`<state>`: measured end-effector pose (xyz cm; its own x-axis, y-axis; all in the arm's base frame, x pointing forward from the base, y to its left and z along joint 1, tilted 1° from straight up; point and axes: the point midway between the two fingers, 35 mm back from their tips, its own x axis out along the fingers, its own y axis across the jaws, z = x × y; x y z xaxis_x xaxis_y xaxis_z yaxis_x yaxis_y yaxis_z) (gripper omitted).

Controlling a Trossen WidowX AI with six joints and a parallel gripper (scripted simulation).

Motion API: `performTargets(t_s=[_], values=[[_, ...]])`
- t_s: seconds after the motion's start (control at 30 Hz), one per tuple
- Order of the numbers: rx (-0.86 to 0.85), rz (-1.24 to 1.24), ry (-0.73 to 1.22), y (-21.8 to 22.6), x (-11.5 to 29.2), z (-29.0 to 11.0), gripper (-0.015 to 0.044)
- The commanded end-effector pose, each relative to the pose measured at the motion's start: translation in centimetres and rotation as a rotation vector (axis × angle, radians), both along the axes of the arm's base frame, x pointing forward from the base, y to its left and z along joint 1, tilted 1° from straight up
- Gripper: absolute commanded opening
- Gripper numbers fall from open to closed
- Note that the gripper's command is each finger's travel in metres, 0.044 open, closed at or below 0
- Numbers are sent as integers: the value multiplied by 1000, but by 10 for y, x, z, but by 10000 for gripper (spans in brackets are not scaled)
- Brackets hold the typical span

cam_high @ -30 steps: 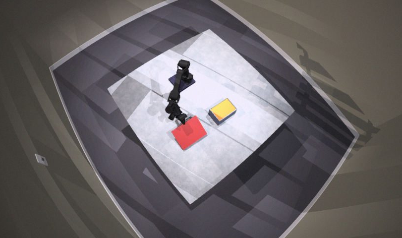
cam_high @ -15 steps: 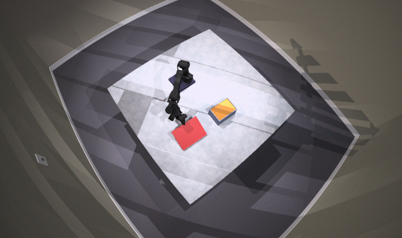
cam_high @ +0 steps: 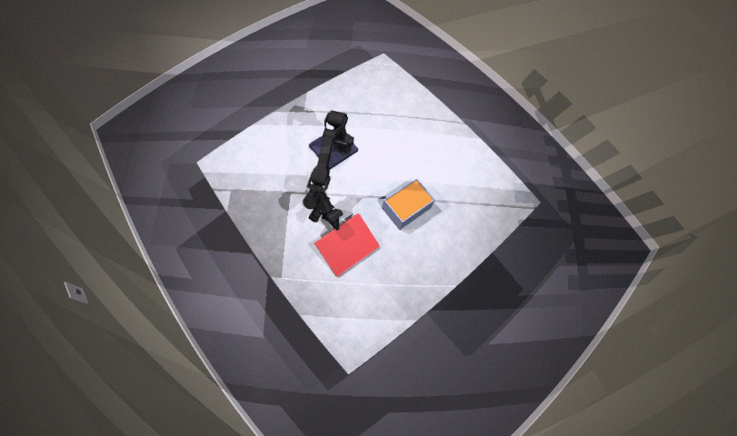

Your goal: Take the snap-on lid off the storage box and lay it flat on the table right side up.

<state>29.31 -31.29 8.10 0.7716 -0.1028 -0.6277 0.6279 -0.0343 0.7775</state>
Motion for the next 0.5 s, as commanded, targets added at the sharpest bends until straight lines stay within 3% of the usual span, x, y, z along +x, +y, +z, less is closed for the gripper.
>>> performTargets(t_s=[0.0,0.47], values=[[15,-1,18,2,-1,-12,0],[15,-1,18,2,-1,-23,0]])
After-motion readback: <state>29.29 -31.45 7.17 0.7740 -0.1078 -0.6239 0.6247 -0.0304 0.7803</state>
